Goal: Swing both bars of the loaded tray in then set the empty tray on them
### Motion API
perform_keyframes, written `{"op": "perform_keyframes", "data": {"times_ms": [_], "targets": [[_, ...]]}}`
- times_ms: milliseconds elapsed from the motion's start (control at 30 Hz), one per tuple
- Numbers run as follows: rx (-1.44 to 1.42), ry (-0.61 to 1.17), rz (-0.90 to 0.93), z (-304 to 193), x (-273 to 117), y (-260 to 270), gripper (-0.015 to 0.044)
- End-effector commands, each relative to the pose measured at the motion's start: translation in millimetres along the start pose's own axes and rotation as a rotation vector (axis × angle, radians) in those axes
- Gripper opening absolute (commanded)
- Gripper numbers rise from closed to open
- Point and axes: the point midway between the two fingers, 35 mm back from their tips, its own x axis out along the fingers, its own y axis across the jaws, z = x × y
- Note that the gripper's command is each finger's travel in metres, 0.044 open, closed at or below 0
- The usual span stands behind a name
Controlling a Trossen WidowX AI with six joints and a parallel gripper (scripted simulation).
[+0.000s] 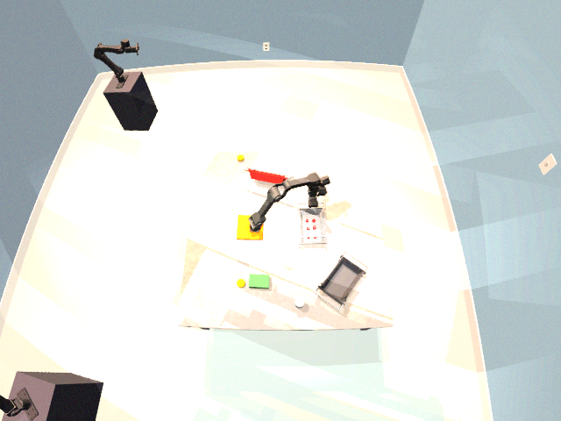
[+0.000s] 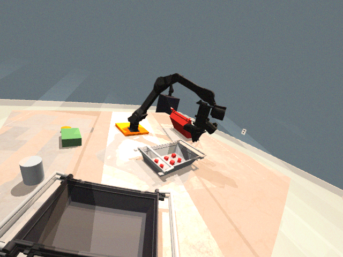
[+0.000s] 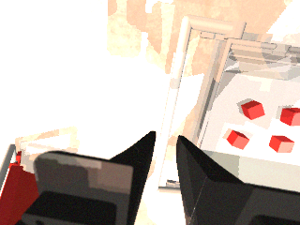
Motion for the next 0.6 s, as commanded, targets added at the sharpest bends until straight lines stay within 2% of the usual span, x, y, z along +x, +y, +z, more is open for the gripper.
{"op": "perform_keyframes", "data": {"times_ms": [0,367,567], "targets": [[-0.007,0.008,-0.01,0,14,-1,0.0087],[-0.007,0.008,-0.01,-2,53,-2,0.0087],[-0.007,0.008,-0.01,-2,54,-3,0.0087]]}}
